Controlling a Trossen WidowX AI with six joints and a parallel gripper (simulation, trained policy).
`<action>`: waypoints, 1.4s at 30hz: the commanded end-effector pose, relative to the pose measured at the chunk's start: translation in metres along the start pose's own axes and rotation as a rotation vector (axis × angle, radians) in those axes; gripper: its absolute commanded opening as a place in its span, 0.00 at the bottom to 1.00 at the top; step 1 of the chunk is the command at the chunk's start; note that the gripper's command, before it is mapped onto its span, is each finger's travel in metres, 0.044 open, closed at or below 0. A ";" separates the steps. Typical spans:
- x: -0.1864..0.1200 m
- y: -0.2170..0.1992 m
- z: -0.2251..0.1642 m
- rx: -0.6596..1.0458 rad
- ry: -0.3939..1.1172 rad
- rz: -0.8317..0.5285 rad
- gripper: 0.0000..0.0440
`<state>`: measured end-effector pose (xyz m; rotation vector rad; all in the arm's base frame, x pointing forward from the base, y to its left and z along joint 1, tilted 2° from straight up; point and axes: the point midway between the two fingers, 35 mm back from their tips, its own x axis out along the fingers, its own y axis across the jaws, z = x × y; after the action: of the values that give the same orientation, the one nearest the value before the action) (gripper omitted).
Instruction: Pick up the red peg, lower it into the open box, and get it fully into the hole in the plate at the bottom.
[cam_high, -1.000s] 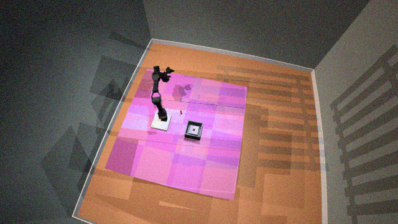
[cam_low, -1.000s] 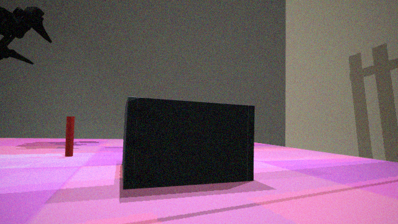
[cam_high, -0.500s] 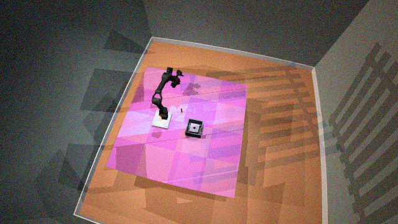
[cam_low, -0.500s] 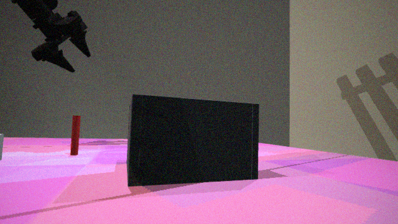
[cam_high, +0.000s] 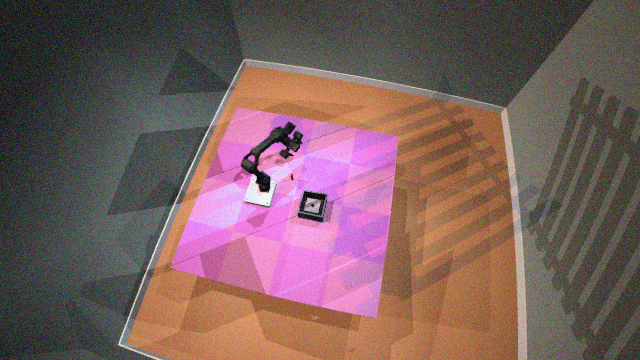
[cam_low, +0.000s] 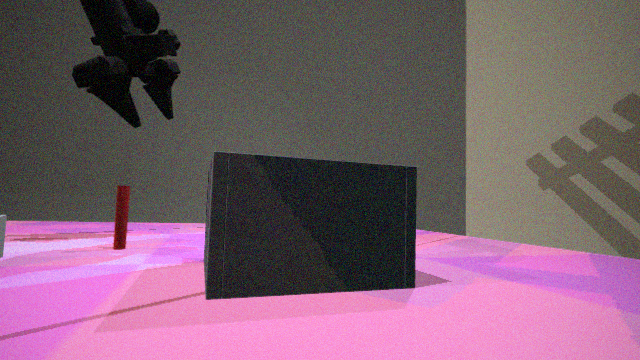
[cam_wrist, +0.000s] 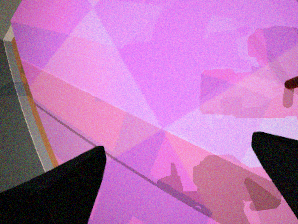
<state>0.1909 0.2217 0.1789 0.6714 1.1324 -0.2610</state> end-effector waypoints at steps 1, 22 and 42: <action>0.007 -0.026 0.014 -0.006 0.028 -0.097 1.00; 0.054 -0.120 0.045 0.167 0.089 -0.412 1.00; 0.127 -0.158 0.028 0.305 0.071 -0.388 0.92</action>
<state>0.1861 0.0996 0.0253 0.7061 1.3006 -0.7420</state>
